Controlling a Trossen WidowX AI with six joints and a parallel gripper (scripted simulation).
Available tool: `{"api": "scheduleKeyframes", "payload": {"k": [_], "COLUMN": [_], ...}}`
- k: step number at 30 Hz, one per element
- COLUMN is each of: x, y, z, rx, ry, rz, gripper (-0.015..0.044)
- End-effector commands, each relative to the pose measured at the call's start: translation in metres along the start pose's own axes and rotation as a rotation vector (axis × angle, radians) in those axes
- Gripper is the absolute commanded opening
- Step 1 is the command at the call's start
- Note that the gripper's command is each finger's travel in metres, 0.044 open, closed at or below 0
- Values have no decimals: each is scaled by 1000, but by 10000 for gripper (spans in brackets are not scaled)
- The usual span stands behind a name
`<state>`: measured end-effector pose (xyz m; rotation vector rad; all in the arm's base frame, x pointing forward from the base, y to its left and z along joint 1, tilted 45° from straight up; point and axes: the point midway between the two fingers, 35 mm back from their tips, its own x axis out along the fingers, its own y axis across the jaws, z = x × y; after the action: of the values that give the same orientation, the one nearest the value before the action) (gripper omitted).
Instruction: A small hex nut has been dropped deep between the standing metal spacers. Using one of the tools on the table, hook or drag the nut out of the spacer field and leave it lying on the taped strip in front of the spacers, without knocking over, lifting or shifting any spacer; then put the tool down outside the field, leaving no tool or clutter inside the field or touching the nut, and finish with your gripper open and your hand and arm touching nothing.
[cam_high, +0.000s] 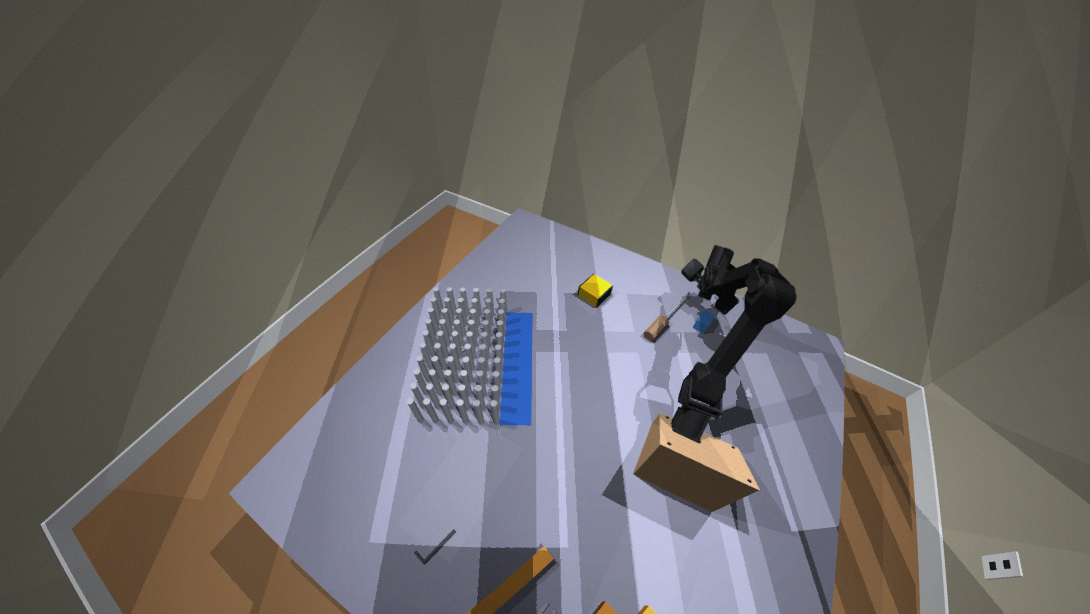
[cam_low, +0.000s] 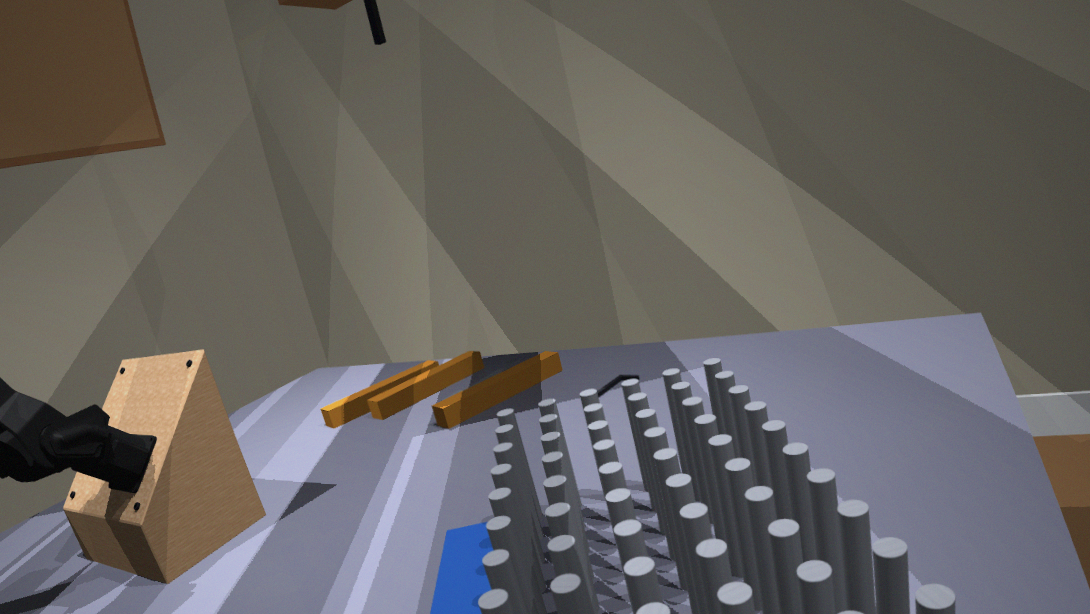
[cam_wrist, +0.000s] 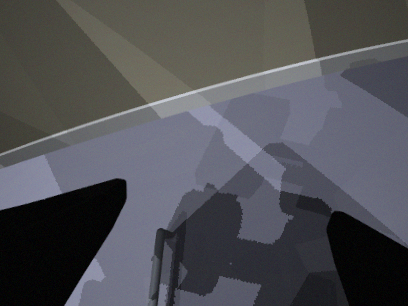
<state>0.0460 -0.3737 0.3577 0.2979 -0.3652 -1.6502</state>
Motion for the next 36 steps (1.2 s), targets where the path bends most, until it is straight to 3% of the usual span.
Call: {"api": "scheduleKeyframes", "payload": {"k": [1,11,20,29,36], "x": [-7,-57,-138,-220,-324], "y": [36,133,206,230,223], "z": [-23,-104,-179,-250,-321], "rx": [-69,-278,-428,-611,-831], "ry": [54,211,312,381,415], "rz": [115,445,757,1018,1332], "gripper": [440,440,440,440,440]}}
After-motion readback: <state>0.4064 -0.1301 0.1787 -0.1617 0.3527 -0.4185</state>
